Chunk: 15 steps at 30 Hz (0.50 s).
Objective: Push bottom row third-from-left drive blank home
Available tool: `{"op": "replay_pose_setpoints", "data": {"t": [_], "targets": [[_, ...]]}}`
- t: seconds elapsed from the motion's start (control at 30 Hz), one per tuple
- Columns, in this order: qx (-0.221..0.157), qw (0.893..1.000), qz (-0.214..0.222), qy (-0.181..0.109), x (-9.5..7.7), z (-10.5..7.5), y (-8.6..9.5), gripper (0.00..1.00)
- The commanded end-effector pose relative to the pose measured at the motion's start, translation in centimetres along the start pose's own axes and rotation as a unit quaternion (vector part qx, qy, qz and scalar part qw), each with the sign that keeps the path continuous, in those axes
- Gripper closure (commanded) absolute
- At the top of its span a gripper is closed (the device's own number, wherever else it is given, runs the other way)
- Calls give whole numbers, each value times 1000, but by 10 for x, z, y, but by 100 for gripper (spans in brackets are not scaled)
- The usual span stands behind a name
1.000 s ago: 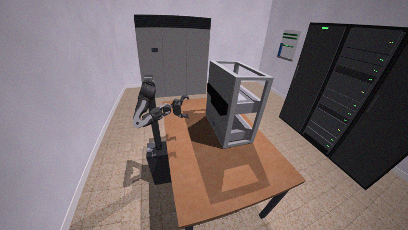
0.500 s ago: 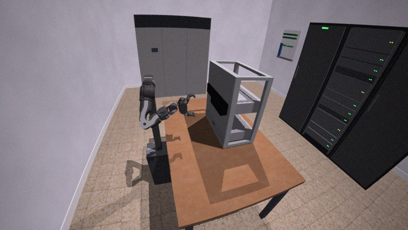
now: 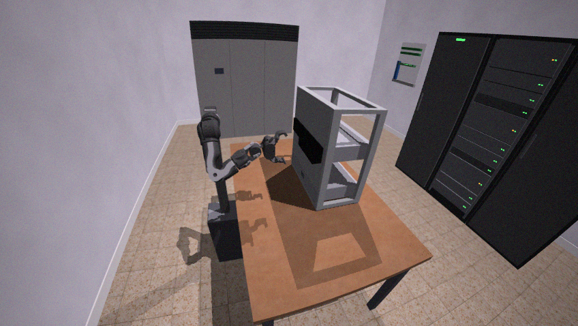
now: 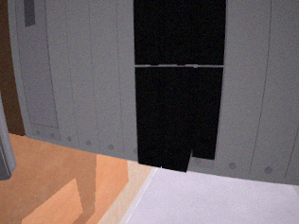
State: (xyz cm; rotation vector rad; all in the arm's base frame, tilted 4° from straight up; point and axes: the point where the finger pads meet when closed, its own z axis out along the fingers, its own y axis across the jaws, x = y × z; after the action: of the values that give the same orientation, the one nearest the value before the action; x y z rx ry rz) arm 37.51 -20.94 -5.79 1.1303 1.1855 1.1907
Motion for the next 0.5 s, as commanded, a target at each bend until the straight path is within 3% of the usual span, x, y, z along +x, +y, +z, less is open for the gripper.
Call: {"op": "replay_pose_setpoints", "data": {"t": [0.0,0.47], "targets": [[4,1000,-1,5,1,3,0,0],[4,1000,-1,4,-5,26,7,0]]}}
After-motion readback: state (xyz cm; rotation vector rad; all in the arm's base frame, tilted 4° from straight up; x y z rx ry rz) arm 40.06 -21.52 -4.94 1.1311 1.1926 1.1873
